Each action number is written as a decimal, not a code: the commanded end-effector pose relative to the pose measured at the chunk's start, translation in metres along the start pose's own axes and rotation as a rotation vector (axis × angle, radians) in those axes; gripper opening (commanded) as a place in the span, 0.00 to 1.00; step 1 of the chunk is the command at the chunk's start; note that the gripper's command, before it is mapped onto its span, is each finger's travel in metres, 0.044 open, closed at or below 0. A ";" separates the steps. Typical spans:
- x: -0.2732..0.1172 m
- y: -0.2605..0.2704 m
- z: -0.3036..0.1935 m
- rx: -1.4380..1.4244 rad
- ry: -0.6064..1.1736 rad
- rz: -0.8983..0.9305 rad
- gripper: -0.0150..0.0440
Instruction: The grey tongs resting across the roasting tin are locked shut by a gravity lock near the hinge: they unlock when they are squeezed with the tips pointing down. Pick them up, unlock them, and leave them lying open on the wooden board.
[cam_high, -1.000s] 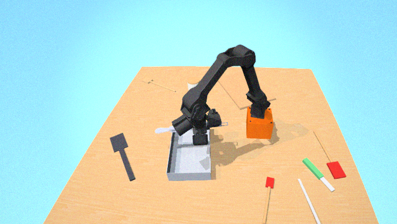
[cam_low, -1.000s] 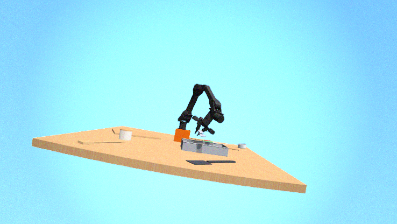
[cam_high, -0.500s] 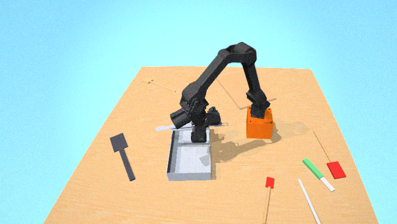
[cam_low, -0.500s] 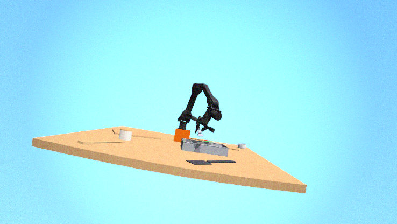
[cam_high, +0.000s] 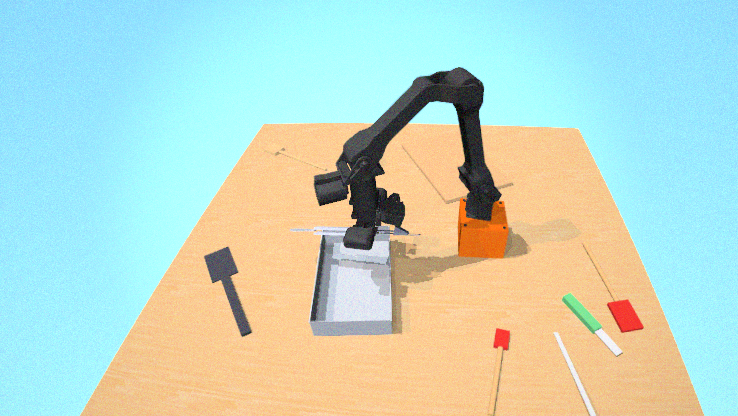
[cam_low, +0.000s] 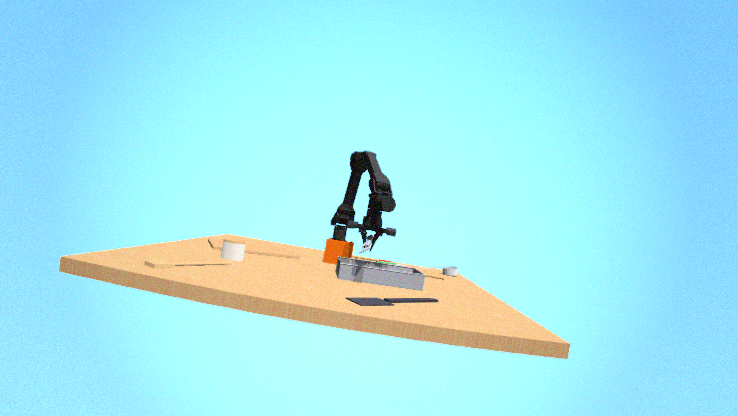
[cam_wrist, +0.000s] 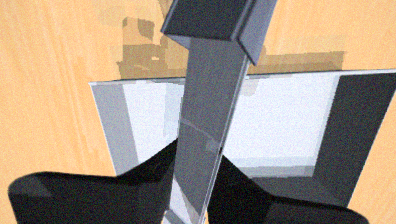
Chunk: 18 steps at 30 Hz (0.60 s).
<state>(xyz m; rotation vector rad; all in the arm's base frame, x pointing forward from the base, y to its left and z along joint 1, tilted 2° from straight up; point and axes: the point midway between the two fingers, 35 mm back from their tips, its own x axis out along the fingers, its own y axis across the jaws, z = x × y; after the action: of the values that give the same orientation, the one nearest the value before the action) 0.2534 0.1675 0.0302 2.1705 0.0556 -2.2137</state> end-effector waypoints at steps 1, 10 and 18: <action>-0.001 -0.002 0.000 -0.004 0.004 -0.020 0.00; -0.002 0.005 -0.004 0.145 -0.001 -0.012 0.00; -0.006 0.021 -0.015 0.482 -0.001 -0.012 0.00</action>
<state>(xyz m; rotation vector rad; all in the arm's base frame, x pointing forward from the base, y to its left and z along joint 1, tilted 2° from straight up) 0.2627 0.1511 0.0316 2.3288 -0.3824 -2.4024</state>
